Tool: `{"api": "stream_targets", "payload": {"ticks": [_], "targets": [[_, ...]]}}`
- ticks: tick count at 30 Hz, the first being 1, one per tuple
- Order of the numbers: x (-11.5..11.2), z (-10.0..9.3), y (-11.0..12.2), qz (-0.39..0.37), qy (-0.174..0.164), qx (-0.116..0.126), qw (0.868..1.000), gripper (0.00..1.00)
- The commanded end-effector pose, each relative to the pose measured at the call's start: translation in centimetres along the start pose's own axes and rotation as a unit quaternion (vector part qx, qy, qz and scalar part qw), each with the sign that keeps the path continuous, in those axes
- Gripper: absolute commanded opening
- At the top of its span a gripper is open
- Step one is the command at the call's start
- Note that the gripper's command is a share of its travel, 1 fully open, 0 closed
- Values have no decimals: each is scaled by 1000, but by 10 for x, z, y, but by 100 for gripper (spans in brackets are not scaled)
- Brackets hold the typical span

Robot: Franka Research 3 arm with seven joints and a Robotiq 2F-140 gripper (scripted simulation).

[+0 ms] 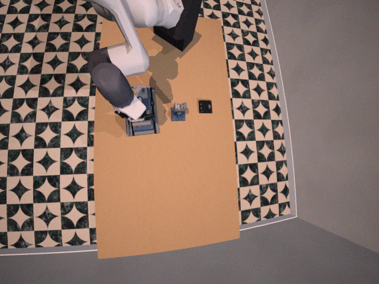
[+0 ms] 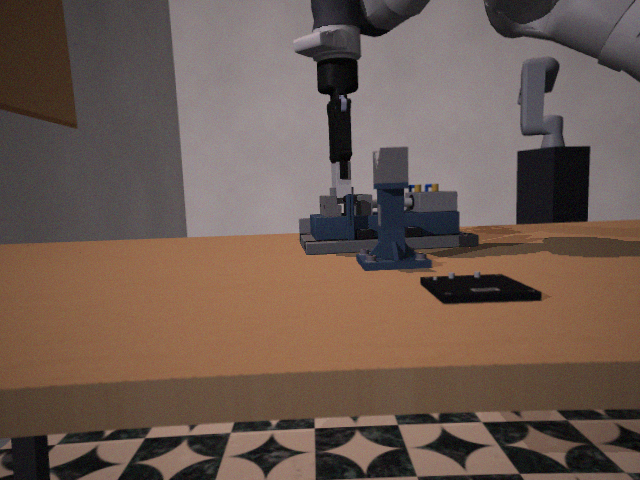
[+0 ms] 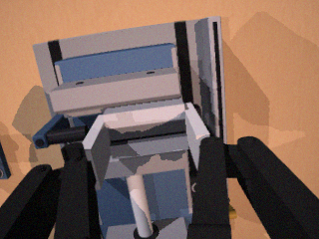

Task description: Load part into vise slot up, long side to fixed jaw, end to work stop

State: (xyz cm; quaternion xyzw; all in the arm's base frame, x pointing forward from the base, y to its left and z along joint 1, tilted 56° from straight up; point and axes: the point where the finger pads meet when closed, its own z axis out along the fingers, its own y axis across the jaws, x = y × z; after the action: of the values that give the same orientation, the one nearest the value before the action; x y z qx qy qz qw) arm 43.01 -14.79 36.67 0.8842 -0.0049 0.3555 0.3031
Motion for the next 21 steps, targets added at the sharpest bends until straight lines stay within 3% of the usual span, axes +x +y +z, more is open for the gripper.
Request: {"api": "stream_targets", "payload": {"ticks": [1, 14, 15, 21], "targets": [[1, 0, -1, 1, 1, 1, 1000, 0], [1, 0, -1, 1, 1, 1, 1000, 0], [1, 0, -1, 1, 1, 1, 1000, 47], [1, 0, -1, 1, 1, 1, 1000, 47]]}}
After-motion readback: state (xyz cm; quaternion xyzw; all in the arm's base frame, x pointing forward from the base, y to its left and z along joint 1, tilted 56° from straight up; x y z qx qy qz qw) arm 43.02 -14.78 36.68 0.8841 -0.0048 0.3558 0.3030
